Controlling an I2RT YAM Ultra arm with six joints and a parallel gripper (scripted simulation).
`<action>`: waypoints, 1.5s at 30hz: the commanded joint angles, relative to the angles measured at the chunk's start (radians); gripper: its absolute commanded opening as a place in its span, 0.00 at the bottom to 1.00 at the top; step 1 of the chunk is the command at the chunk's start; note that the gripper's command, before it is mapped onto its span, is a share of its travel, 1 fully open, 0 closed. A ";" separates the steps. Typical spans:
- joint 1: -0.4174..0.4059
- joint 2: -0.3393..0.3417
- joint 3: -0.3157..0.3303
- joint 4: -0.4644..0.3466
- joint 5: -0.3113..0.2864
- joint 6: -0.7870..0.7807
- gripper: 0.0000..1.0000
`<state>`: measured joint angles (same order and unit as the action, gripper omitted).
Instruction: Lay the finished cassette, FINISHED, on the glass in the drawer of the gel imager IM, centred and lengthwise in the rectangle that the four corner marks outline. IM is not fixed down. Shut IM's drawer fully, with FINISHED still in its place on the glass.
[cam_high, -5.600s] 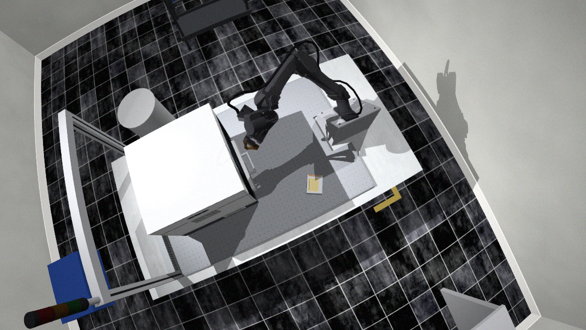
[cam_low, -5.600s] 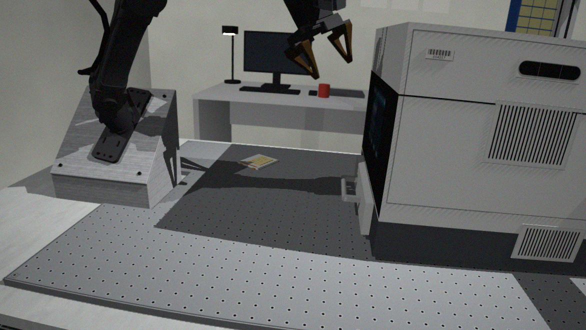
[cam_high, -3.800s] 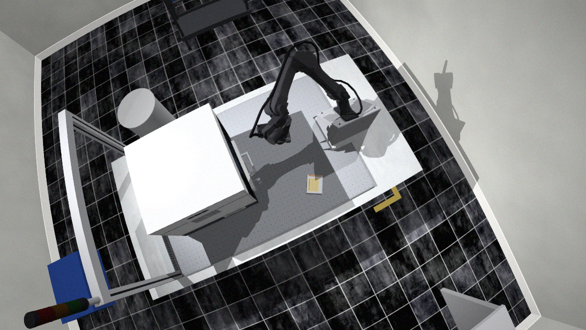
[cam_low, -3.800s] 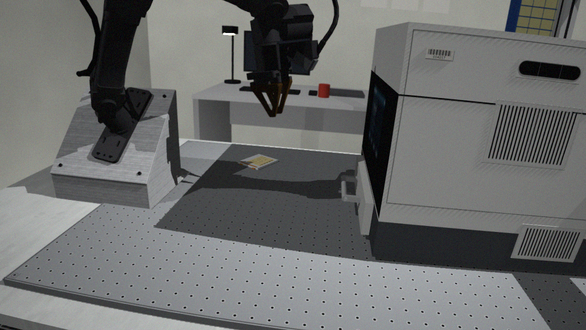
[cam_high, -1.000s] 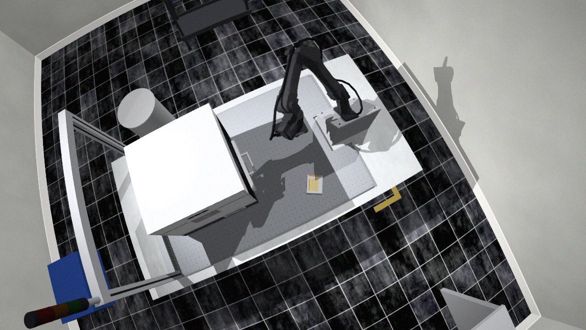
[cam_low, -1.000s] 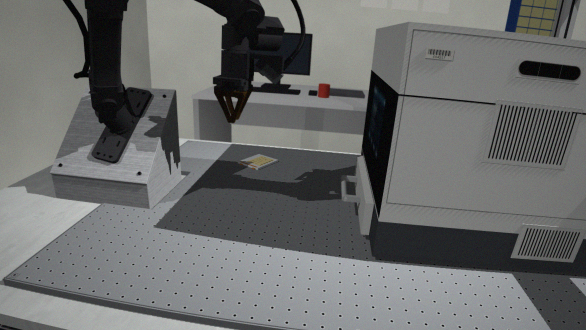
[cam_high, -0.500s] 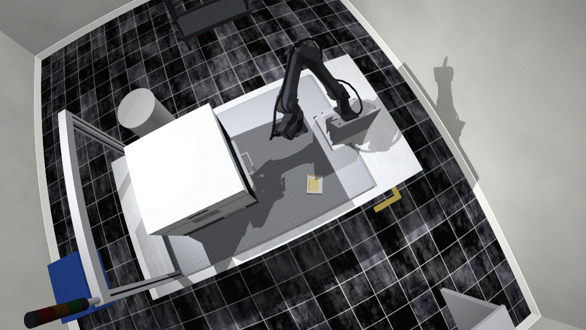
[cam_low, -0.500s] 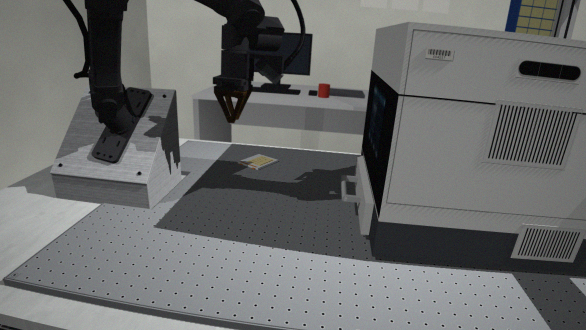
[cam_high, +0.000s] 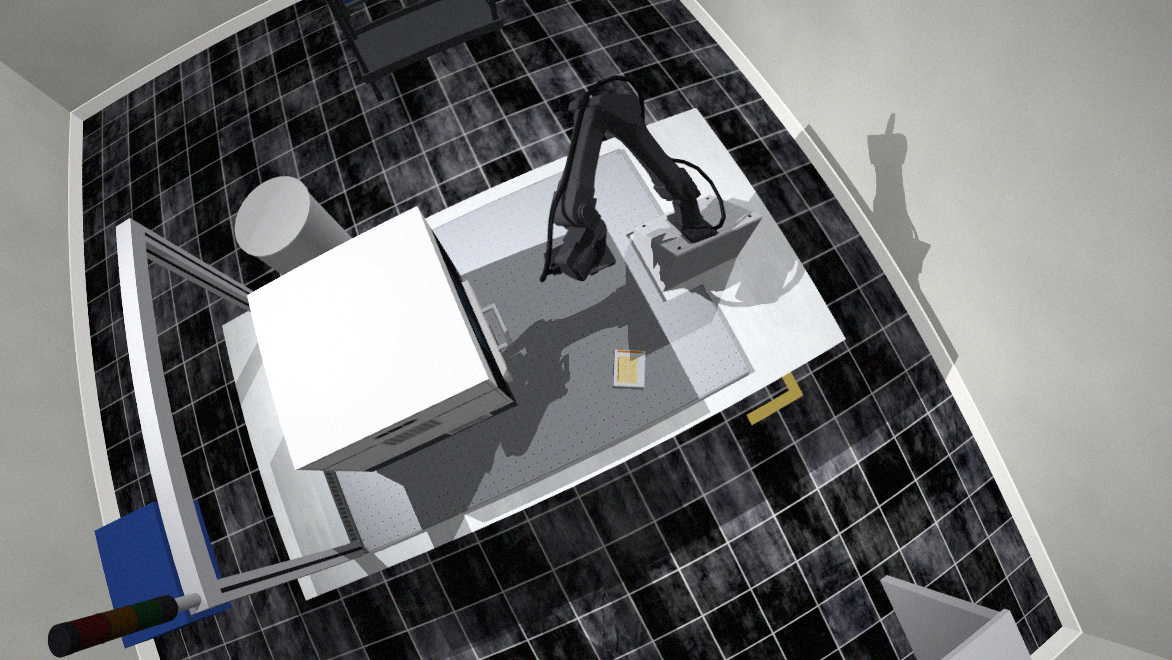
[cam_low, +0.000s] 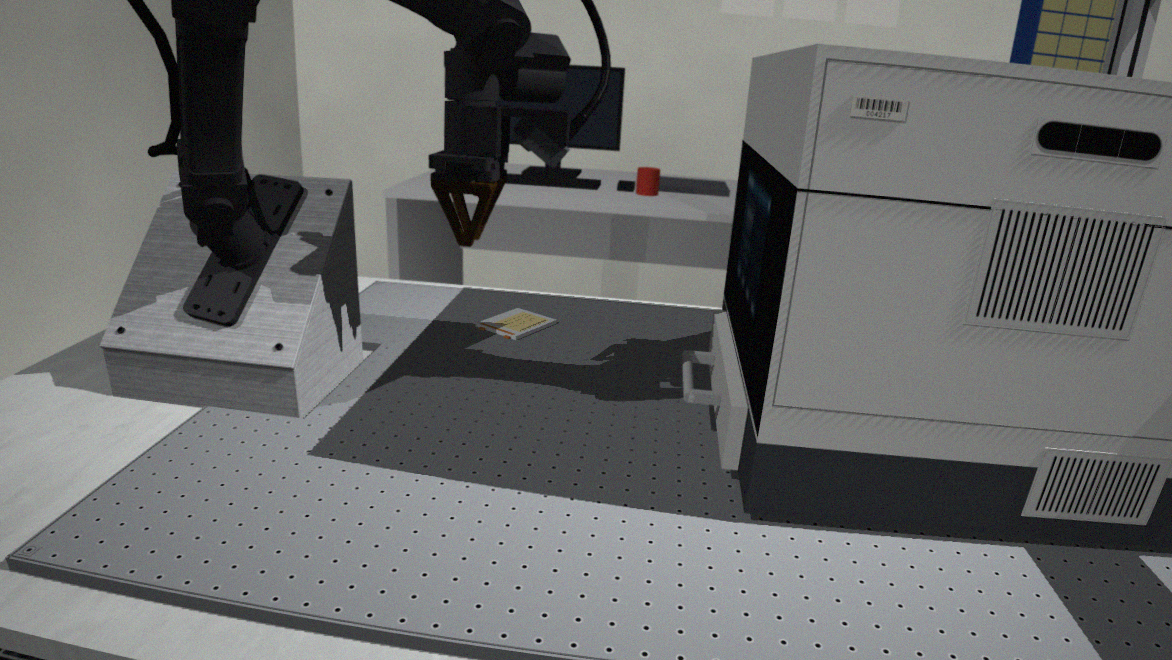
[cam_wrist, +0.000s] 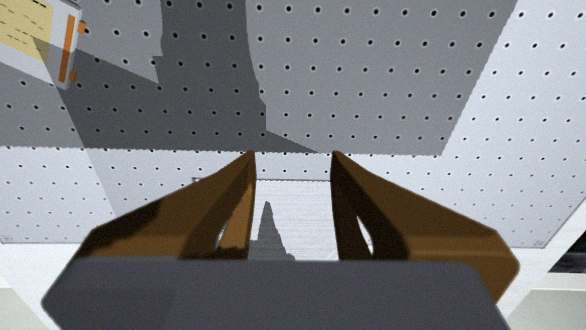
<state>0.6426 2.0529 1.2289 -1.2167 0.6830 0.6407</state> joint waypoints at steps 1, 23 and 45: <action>-0.001 0.028 0.038 0.040 0.051 -0.072 0.35; -0.101 0.143 0.022 0.444 0.350 -0.871 0.35; -0.265 0.231 -0.047 1.255 0.266 -2.083 0.35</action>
<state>0.3828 2.2524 1.1999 -0.1493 1.0126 -1.1873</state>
